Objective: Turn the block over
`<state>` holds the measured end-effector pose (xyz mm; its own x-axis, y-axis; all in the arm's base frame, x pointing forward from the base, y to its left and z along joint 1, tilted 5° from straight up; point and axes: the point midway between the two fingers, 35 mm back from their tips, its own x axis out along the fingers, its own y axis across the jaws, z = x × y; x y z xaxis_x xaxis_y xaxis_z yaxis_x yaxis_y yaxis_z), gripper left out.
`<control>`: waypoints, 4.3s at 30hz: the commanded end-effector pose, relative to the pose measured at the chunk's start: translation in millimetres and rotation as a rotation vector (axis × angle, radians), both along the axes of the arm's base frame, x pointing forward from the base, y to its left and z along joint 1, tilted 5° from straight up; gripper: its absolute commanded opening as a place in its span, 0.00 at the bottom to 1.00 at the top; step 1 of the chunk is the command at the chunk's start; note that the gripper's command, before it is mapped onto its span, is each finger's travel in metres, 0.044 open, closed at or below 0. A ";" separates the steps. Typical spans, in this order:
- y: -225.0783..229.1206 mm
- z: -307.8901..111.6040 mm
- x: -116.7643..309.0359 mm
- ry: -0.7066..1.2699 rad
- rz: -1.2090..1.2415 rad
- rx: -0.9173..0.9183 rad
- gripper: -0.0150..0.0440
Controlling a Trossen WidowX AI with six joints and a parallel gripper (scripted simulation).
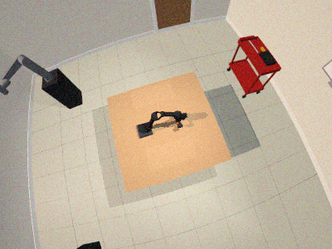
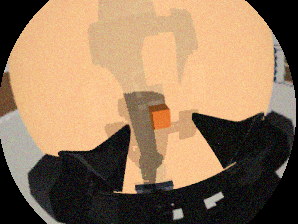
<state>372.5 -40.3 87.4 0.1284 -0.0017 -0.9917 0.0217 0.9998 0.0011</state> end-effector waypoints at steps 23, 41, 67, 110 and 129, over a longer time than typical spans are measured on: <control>-0.1 -27.9 -0.1 0.014 -0.003 -0.001 0.56; -0.1 -26.6 -0.1 0.014 -0.003 -0.001 0.25; -0.6 -6.8 0.1 -0.238 -0.007 -0.004 0.25; -2.0 -39.4 7.2 -0.849 -0.008 -0.020 0.25; 0.1 -37.1 -6.3 -1.049 -0.003 -0.026 0.25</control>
<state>369.0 -40.9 52.8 0.9220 -0.0262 -0.3863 0.0262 0.9996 -0.0055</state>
